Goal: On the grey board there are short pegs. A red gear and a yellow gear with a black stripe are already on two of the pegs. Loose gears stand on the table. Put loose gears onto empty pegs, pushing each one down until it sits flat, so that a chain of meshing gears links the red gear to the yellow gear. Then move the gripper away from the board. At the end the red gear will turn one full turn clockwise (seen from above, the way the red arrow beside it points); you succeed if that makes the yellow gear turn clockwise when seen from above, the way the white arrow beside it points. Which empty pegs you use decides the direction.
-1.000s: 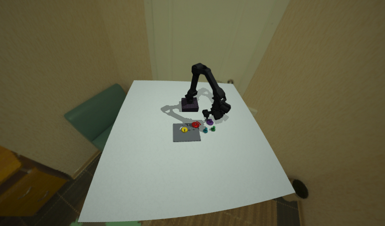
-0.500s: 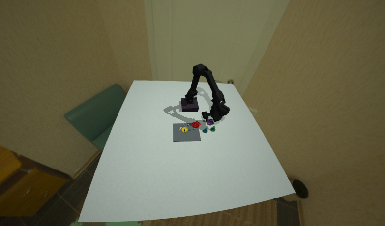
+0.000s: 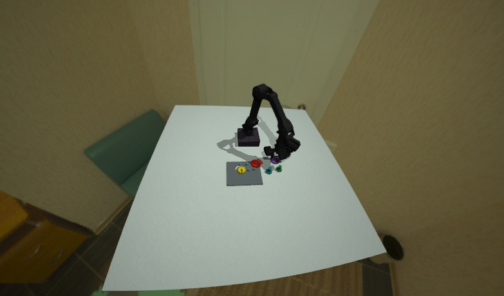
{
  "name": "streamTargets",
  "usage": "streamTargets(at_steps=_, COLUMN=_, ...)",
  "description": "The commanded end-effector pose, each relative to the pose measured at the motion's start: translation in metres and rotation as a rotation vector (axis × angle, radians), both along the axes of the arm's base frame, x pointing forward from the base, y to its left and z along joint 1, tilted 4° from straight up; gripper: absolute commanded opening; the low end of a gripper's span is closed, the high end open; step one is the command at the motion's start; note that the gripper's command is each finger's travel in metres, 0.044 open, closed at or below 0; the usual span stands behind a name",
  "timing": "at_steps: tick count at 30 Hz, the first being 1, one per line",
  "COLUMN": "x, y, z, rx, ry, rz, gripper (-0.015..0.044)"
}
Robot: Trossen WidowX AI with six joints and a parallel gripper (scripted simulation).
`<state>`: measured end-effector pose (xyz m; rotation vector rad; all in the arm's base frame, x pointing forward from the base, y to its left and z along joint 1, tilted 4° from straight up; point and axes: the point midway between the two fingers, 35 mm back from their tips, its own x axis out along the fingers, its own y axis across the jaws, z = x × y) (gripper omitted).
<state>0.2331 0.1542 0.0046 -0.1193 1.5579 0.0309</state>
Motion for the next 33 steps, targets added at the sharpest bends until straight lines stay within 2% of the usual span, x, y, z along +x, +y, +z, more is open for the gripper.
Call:
streamTargets(at_steps=1, x=0.0, y=-0.001, z=-0.001, rx=-0.004, ry=0.0, rz=0.003, gripper=0.0177)
streamTargets(at_steps=5, x=0.0, y=-0.001, z=-0.001, rx=-0.004, ry=0.0, rz=0.003, gripper=0.0072)
streamTargets(at_steps=14, x=0.0, y=-0.001, z=-0.001, rx=-0.004, ry=0.0, rz=0.003, gripper=0.0)
streamTargets(at_steps=33, x=0.012, y=0.006, z=0.036, rx=-0.009, ry=-0.035, rz=-0.032, gripper=0.0)
